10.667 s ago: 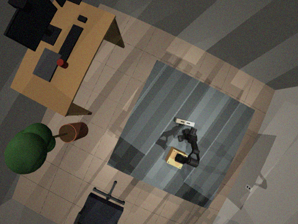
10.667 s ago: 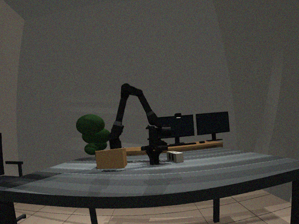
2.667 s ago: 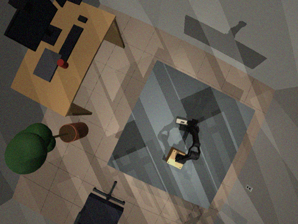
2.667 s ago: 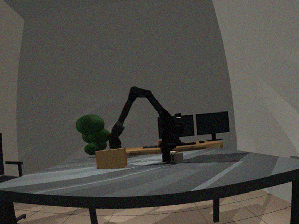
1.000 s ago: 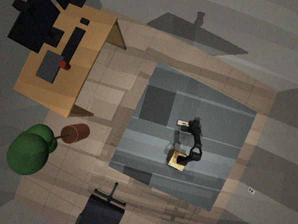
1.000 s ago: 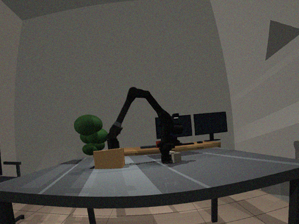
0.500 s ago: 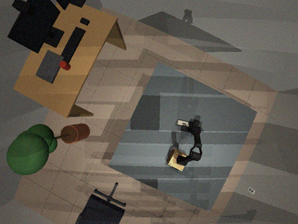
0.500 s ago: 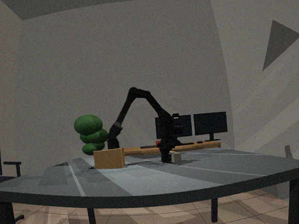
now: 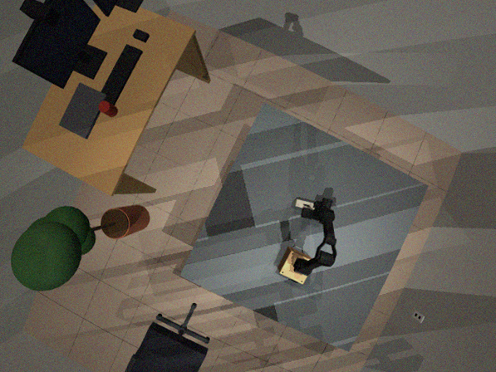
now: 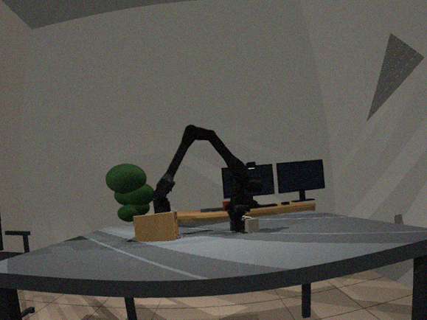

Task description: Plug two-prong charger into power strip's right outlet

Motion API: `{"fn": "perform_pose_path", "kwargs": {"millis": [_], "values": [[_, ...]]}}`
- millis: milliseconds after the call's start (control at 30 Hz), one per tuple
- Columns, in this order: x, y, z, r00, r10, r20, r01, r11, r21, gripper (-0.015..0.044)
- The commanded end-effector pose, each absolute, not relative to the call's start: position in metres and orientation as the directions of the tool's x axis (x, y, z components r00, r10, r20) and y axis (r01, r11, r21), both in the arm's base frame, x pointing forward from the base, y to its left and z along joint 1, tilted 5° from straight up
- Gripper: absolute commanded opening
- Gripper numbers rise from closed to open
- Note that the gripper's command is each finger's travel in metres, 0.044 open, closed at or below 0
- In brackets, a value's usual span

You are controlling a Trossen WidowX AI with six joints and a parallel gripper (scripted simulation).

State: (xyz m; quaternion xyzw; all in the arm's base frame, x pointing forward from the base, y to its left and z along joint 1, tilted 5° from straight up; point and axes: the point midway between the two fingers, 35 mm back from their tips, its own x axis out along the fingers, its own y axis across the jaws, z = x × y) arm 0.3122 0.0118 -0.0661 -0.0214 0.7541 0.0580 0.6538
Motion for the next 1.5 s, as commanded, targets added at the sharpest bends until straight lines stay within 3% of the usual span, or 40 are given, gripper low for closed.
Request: {"fn": "perform_pose_path", "kwargs": {"millis": [0, 1467], "values": [[0.325, 0.013, -0.064, -0.109, 0.048, -0.993, -0.106, 0.993, 0.059, 0.0000], [0.336, 0.015, -0.063, -0.108, 0.048, -0.993, -0.106, 0.993, 0.059, 0.0000]]}}
